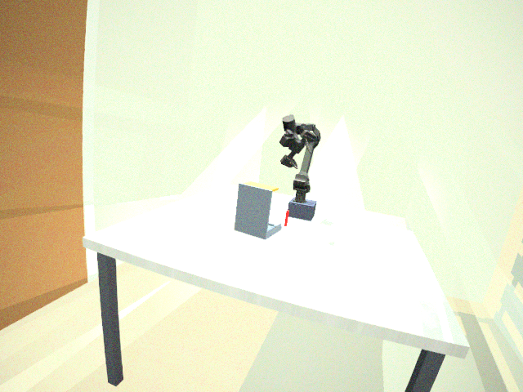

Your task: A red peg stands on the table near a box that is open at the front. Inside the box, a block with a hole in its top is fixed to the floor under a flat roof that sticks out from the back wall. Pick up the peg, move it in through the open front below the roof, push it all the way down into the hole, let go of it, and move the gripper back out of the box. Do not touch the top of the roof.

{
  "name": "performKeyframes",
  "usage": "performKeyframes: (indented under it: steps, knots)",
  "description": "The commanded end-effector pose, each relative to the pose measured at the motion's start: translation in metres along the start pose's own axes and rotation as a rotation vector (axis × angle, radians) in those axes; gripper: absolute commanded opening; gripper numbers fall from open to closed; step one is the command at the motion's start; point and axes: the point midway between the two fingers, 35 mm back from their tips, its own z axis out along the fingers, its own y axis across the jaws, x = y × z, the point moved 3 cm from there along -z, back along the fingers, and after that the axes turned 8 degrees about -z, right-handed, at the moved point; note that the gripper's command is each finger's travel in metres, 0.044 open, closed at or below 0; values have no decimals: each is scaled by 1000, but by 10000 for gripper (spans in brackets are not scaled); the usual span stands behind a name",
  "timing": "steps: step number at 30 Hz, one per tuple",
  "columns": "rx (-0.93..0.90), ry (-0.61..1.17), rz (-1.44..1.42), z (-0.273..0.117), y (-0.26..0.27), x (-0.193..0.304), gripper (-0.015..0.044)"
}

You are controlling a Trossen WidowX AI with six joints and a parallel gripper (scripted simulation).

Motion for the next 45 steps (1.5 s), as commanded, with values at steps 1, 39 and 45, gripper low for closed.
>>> performKeyframes:
  steps: [1, 39, 45]
  knots:
    - [26, -11, 131, -7, -5, 4, 440]
    - [132, -240, 1390, -74, -36, 44, 440]
    - [129, -292, 1581, -82, -41, 52, 440]
